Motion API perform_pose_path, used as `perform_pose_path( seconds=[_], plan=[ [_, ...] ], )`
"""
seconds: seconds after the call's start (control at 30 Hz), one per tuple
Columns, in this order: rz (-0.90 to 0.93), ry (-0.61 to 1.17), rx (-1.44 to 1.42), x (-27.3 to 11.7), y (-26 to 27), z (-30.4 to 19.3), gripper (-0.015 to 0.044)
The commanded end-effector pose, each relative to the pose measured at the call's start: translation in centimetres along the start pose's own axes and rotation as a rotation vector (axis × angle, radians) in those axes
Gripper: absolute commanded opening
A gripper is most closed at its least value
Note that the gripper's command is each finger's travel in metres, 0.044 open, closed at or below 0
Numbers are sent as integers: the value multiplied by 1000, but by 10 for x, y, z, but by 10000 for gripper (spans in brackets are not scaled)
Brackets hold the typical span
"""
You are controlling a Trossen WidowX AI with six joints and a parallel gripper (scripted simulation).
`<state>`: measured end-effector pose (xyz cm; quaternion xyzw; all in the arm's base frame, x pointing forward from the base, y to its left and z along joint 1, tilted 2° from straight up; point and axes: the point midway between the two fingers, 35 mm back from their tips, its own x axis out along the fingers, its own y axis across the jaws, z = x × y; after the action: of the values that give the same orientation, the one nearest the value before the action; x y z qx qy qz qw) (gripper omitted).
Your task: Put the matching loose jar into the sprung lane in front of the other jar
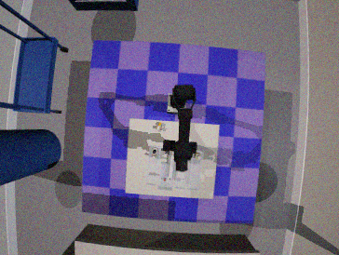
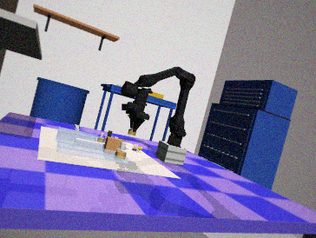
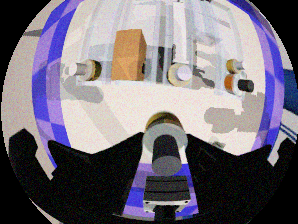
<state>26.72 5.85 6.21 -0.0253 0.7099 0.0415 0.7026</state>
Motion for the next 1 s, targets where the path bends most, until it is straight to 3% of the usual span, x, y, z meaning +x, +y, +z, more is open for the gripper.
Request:
perform_pose_path(
  seconds=[0.0,0.53,0.97],
  plan=[
    [-5,0,15,14,-10,8,0],
    [-7,0,45,63,-24,20,0],
    [-7,-1,45,64,-24,23,0]
  ],
)
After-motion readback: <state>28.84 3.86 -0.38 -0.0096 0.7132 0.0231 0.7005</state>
